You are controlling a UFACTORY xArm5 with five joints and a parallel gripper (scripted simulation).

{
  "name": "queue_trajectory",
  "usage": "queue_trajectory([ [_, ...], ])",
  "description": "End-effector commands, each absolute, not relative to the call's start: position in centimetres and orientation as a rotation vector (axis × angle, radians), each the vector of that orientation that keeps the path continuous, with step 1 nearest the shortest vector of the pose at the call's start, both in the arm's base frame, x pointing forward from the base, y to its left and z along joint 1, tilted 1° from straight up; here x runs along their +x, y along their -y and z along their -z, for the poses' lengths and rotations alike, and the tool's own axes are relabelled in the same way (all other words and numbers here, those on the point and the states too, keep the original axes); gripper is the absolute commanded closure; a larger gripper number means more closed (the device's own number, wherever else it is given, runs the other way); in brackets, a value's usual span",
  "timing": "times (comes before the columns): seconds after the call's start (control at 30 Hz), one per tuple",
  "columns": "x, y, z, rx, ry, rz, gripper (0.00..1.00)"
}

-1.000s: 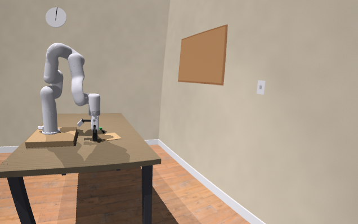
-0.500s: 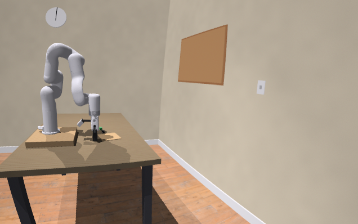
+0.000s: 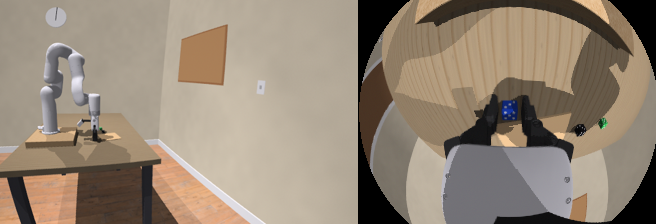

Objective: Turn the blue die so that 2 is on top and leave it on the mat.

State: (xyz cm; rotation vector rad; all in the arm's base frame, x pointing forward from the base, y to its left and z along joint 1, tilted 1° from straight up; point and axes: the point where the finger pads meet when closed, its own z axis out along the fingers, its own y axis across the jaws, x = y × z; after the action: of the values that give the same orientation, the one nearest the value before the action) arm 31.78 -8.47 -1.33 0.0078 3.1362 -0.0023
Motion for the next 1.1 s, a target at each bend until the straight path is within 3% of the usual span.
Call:
queue_trajectory([
  [0.0,31.89,8.49,1.26,0.008,-3.134,0.003,0.64],
  [0.1,31.89,8.49,1.26,0.008,-3.134,0.003,0.64],
  [0.13,31.89,8.49,1.26,0.008,-3.134,0.003,0.85],
  [1.07,31.89,8.49,1.26,0.008,-3.134,0.003,0.85],
])
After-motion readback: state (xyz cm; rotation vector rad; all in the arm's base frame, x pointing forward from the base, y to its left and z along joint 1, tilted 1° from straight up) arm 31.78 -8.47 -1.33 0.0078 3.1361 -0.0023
